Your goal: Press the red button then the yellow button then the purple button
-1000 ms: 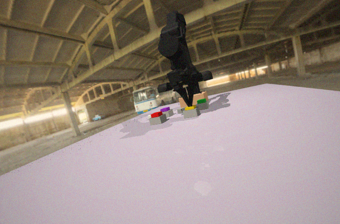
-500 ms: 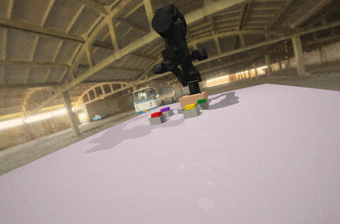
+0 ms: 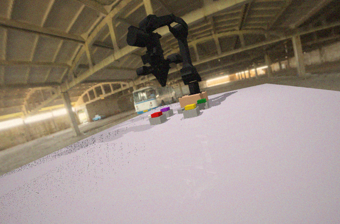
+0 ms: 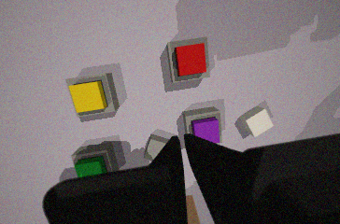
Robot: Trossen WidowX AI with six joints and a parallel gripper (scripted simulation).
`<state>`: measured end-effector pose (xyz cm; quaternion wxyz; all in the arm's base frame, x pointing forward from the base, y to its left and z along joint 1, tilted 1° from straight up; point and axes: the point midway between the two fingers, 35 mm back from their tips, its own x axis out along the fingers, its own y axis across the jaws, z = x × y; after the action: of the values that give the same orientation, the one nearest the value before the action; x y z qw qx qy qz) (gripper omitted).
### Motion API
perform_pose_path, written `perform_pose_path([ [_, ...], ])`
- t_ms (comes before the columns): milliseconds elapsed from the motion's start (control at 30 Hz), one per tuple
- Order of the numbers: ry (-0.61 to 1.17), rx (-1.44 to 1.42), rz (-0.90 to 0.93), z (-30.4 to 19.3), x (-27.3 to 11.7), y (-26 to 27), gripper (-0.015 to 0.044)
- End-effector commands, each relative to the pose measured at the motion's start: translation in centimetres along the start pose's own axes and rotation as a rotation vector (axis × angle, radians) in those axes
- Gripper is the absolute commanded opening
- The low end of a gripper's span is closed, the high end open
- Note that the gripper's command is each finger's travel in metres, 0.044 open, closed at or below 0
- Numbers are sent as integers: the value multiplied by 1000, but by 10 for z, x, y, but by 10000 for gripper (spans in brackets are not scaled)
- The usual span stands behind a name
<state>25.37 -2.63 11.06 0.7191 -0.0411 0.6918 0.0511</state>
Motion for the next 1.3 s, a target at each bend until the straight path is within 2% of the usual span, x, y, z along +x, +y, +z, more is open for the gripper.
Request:
perform_pose_path([
  [0, 12, -2, 0, -33, 2, -38, 20],
  [267, 13, -2, -1, -39, 5, -44, 20],
  [400, 13, -2, 0, -39, 54, -44, 20],
  [467, 13, -2, 0, -40, 64, -44, 20],
  [1267, 13, -2, 0, -40, 94, -44, 20],
])
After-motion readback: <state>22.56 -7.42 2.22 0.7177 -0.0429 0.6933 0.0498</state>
